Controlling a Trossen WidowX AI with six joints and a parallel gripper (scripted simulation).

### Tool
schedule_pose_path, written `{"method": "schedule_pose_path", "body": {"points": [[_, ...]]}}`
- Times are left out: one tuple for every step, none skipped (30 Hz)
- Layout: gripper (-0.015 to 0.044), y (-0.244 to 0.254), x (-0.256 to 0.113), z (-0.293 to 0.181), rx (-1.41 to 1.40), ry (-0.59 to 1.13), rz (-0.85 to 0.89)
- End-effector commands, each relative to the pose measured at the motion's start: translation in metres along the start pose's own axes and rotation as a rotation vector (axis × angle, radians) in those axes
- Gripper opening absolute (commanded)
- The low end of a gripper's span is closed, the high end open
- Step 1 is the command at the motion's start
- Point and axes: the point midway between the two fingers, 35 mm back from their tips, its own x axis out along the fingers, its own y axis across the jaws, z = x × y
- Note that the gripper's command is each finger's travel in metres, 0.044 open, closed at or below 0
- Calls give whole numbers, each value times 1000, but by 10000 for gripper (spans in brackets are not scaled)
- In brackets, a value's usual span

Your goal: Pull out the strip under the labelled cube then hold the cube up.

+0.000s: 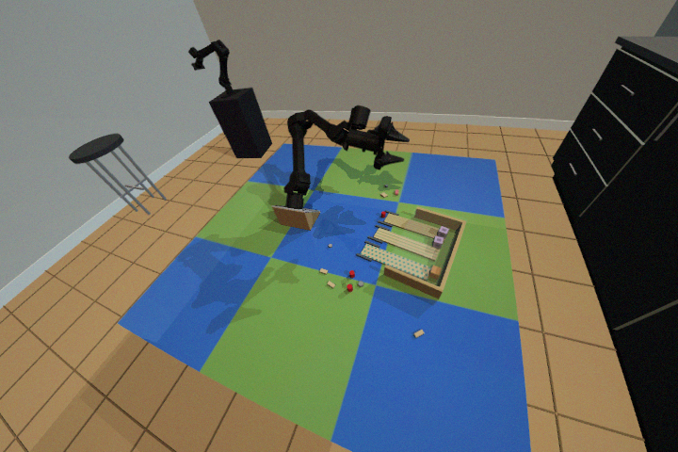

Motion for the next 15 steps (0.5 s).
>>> {"method": "schedule_pose_path", "body": {"points": [[400,29,-10,-69,407,129,155],[400,33,-13,-80,489,153,177],[400,38,-17,-91,573,178,197],[400,43,-21,-101,659,202,216],[400,48,-26,-111,748,227,234],[400,54,-31,-121,839,252,250],[400,59,-36,-130,933,276,265],[400,64,-42,-138,1030,300,278],[400,69,-48,-146,1130,323,290],[400,74,-54,-153,1231,346,301],[400,78,-60,-158,1321,365,310],[400,80,-62,-161,1359,373,313],[400,80,-63,-161,1364,374,313],[400,80,-63,-161,1364,374,313],[400,80,-63,-161,1364,374,313]]}}
